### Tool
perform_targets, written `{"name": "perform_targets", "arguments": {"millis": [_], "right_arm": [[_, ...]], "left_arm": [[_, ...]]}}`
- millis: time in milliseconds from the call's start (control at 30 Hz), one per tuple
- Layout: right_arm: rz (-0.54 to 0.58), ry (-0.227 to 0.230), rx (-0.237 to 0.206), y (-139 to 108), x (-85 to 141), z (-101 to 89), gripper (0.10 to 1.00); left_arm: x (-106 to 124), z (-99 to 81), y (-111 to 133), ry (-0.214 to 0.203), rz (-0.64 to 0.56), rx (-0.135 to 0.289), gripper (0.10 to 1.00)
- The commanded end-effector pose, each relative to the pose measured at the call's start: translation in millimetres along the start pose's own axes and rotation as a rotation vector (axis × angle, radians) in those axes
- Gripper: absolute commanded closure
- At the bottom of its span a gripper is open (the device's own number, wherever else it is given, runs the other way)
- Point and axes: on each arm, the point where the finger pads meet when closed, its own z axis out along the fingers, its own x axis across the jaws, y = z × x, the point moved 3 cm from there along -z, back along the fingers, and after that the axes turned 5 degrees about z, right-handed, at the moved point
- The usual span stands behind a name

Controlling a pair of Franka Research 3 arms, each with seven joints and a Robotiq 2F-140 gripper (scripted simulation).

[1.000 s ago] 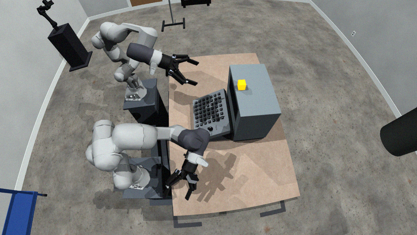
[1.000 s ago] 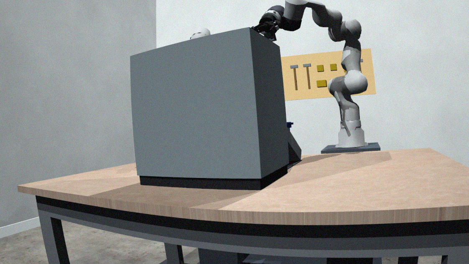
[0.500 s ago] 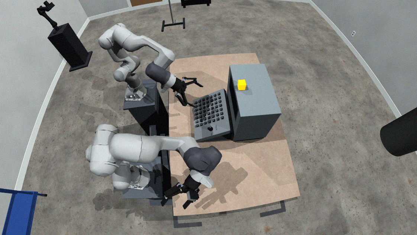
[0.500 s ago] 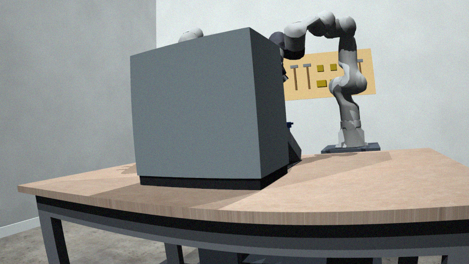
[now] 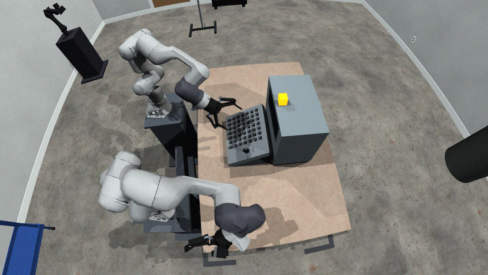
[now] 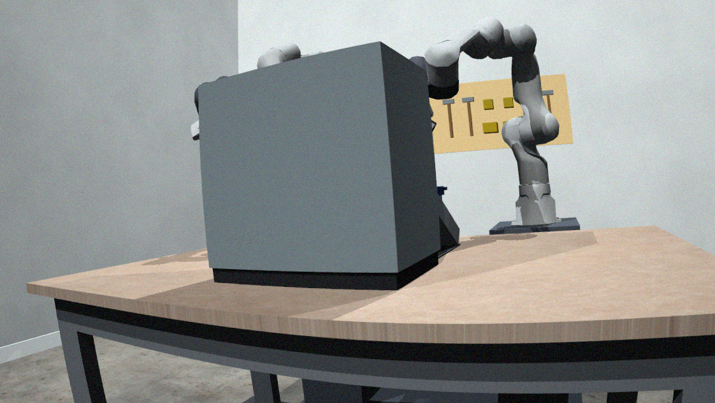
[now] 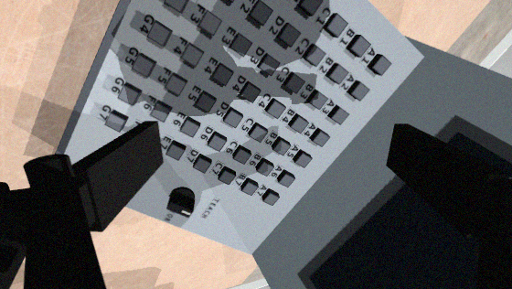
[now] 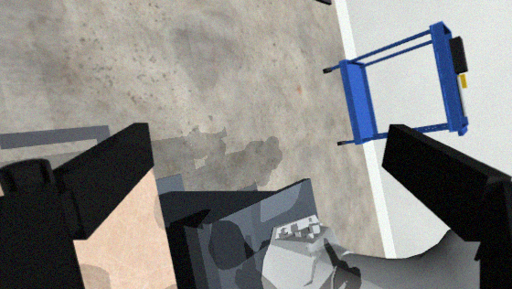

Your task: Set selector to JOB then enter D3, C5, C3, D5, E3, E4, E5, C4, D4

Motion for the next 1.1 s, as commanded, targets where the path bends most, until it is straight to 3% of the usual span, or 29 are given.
{"name": "perform_targets", "arguments": {"millis": [0,67,133,167,633,700,767,1067], "right_arm": [[-0.046,-0.019,-0.086,-12,-2,5.8,0.098],[-0.032,-0.027,-0.129,-22,-1,10.4,0.098],[-0.032,-0.027,-0.129,-22,-1,10.4,0.098],[-0.014,-0.039,-0.181,-34,1,16.2,0.098],[0.129,-0.148,-0.460,-117,24,57.7,0.098],[0.129,-0.148,-0.460,-117,24,57.7,0.098],[0.170,-0.181,-0.516,-138,33,69.4,0.098],[0.279,-0.269,-0.625,-189,62,100.1,0.098]], "left_arm": [[2,-0.1,3,-0.079,0.267,0.020,0.098],[2,-0.1,3,-0.087,0.309,0.022,0.098],[2,-0.1,3,-0.087,0.309,0.022,0.098],[3,0.0,3,-0.098,0.367,0.024,0.098],[4,0.3,5,-0.175,0.592,0.045,0.098],[4,0.3,5,-0.175,0.592,0.045,0.098],[4,0.3,5,-0.175,0.592,0.045,0.098],[4,0.3,5,-0.175,0.592,0.045,0.098]]}}
